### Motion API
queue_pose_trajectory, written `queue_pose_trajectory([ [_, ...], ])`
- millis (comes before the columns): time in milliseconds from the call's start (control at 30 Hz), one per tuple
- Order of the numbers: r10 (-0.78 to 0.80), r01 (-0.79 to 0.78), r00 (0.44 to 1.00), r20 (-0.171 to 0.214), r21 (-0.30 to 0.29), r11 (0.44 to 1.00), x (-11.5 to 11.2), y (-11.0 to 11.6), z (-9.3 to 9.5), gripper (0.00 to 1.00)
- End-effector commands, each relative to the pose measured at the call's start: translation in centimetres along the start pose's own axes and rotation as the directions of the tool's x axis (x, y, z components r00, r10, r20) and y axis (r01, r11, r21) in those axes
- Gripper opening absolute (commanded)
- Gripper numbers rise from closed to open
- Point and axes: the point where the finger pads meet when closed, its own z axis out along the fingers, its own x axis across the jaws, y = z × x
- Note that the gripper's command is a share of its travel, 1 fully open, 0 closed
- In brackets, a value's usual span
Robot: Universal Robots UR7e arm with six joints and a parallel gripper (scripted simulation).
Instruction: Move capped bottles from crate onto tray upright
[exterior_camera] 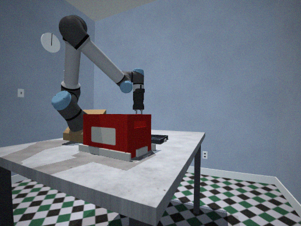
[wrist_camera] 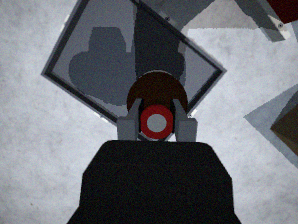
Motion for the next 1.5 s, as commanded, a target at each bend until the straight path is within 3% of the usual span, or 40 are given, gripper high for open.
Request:
queue_pose_trajectory([
  [0, 0.0, 0.0, 1.0, 0.001, 0.0, 1.0, 0.0, 0.0, 0.0, 0.0],
  [1467, 0.0, 0.0, 1.0, 0.002, 0.0, 1.0, 0.0, 0.0, 1.1, 0.0],
])
